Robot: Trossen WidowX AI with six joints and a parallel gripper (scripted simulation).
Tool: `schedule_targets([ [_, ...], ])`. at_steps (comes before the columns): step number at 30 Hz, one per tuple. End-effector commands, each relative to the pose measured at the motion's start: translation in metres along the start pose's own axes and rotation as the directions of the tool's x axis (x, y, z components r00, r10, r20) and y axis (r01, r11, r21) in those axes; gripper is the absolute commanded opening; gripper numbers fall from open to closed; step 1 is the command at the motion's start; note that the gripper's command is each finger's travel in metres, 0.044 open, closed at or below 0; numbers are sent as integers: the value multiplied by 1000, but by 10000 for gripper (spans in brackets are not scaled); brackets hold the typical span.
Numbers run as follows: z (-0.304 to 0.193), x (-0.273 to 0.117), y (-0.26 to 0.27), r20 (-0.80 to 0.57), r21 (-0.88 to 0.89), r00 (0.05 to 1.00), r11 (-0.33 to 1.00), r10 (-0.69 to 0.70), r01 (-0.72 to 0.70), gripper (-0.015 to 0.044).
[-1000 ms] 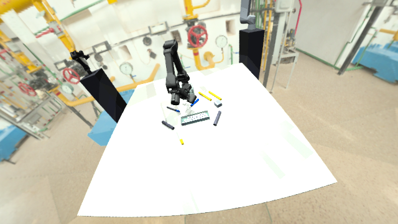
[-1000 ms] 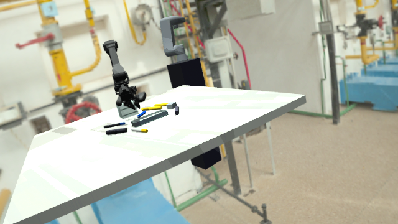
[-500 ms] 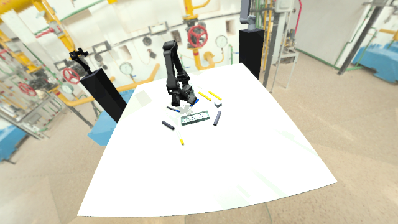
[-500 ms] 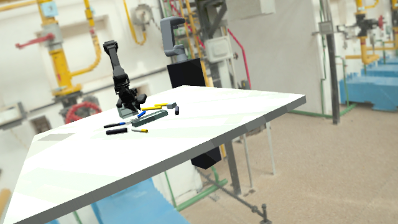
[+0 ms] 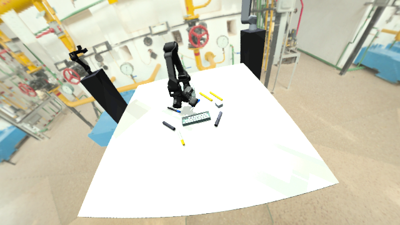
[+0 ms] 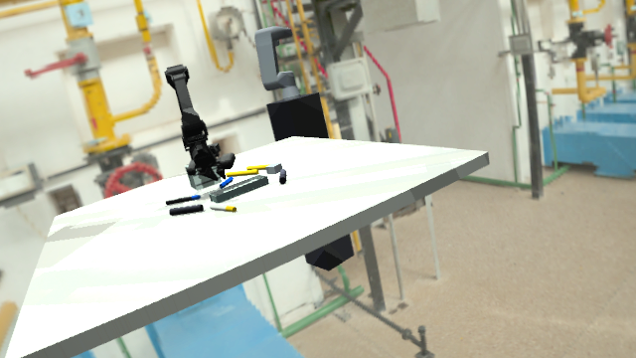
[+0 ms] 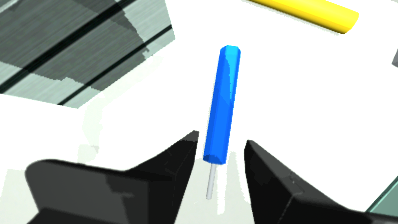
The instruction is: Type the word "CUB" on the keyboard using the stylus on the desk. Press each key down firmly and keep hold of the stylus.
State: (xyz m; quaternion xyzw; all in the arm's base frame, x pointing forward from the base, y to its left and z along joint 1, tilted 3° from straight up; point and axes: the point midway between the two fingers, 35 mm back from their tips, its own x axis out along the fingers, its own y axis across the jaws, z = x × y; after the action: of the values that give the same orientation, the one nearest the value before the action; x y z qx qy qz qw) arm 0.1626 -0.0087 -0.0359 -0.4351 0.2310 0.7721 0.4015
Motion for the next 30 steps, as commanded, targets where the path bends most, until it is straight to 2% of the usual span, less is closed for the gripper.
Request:
schedule_targets([
  [1, 0, 4, 1, 5, -3, 1000, 1000, 1, -1, 150],
  [30, -10, 22, 1, 6, -3, 1000, 1000, 1, -1, 150],
])
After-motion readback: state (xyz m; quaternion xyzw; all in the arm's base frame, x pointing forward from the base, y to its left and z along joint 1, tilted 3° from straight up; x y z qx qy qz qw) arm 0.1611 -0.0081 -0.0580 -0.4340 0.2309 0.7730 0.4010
